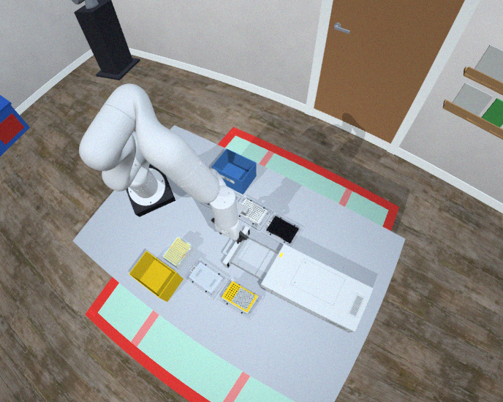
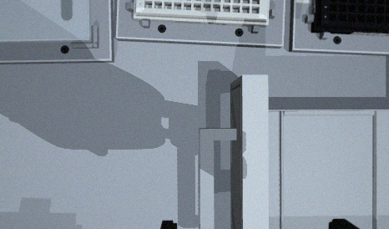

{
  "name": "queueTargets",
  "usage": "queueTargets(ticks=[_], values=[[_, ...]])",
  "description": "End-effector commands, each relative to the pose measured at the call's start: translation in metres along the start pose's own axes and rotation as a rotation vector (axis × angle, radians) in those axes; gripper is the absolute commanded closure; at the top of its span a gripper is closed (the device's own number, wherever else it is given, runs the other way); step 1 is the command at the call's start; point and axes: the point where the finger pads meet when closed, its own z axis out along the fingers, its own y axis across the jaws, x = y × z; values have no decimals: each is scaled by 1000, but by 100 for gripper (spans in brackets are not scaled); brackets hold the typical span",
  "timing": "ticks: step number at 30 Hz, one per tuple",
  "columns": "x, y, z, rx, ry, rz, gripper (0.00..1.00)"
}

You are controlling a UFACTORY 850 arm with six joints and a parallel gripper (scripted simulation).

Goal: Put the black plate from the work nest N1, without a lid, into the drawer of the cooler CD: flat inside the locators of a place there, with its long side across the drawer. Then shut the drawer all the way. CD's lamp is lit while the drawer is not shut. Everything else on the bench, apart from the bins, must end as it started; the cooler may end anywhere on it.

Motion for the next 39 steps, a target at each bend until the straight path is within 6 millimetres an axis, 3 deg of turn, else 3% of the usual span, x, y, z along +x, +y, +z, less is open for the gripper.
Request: queueTargets(ticks=[1,7,21,22,39], values=[[0,1,-8,4,3,-1,12],[0,1,-18,4,3,-1,12],[0,1,-18,4,3,-1,12],[4,4,-18,4,3,33,0],[61,52,-12,5,2,533,0]])
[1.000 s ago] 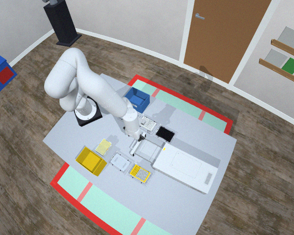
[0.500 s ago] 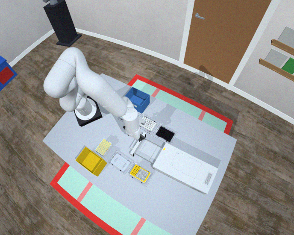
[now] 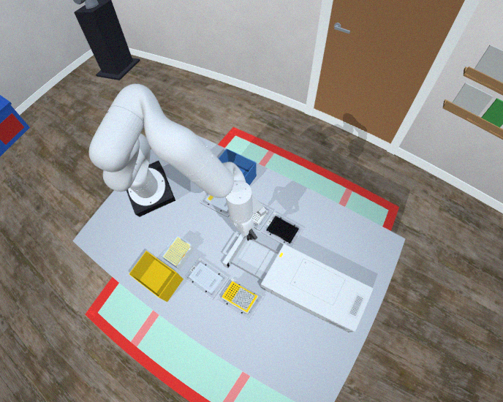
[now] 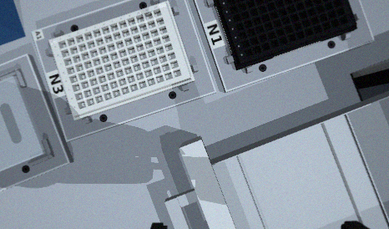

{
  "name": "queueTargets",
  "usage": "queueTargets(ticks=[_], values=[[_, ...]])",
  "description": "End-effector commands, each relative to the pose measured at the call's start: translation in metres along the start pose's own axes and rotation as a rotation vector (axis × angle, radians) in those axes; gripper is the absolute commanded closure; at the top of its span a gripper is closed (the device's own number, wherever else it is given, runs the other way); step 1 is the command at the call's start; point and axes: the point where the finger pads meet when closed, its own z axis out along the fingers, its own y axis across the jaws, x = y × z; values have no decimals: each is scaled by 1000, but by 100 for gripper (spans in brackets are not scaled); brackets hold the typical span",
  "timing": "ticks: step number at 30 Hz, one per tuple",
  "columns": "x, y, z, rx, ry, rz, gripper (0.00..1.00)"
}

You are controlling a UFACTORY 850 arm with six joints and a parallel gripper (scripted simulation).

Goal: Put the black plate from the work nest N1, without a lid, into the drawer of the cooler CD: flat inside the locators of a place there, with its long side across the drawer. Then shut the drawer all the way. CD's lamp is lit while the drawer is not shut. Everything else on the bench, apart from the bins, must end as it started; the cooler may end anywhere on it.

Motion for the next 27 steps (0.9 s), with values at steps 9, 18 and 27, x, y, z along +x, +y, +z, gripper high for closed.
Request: queueTargets(ticks=[9,18,27], values=[[66,24,6,-27,-14,469,0],[99,35,9,-28,-11,703,0],[141,49,13,-30,-6,1003,0]])
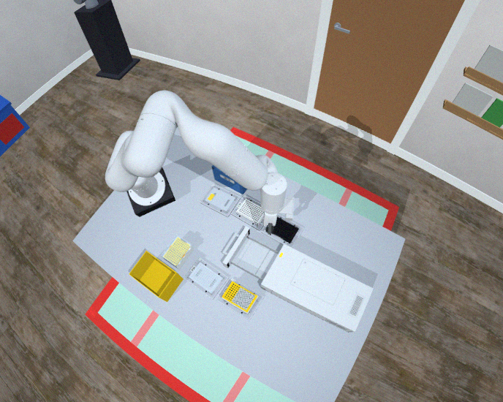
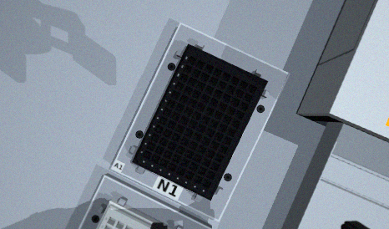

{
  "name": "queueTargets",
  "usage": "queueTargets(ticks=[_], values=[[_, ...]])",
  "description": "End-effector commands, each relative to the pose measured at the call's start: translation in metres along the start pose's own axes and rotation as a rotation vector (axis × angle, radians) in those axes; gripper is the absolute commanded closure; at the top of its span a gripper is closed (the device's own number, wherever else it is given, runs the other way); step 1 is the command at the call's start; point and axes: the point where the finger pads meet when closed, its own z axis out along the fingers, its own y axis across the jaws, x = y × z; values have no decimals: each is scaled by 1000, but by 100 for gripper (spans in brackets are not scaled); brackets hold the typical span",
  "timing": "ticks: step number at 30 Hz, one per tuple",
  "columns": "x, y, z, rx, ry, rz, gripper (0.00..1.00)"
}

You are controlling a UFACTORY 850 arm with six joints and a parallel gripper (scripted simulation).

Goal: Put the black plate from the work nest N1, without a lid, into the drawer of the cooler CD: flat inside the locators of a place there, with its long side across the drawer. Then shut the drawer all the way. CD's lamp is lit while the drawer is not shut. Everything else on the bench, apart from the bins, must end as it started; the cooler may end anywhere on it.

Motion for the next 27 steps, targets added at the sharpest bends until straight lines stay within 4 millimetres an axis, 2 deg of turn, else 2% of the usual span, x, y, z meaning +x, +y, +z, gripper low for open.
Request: queueTargets(ticks=[1,10,27], values=[[27,-12,3,-50,7,205,0],[61,-29,7,-49,13,449,0],[61,-29,6,-49,13,448,0]])
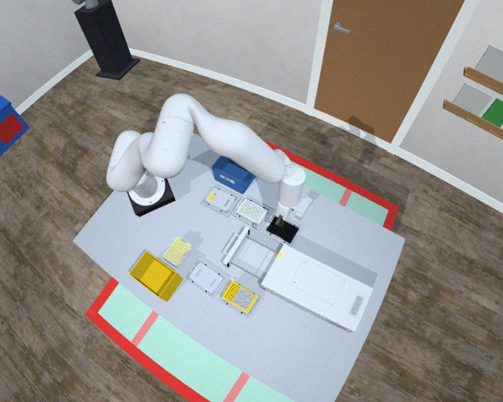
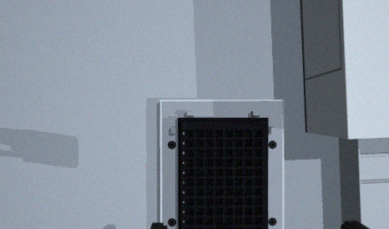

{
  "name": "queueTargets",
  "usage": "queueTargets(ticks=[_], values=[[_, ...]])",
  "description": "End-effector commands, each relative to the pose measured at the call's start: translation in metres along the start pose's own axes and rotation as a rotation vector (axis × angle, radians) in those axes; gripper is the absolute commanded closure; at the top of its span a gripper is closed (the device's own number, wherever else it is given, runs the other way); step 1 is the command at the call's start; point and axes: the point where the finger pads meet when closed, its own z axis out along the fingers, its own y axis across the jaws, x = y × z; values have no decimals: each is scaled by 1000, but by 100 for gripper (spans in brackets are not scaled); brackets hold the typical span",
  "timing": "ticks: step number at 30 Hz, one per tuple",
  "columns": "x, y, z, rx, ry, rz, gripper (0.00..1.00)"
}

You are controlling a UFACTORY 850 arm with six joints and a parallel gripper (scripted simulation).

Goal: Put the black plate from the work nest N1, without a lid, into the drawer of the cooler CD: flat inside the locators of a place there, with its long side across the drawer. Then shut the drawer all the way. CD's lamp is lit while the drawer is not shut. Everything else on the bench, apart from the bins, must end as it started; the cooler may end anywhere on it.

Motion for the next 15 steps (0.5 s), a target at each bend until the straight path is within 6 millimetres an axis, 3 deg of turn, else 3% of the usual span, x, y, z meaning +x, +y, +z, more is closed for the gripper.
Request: queueTargets(ticks=[1,15], values=[[1,0,-1,-1,3,2,0],[1,0,17,-1,3,2,0]])
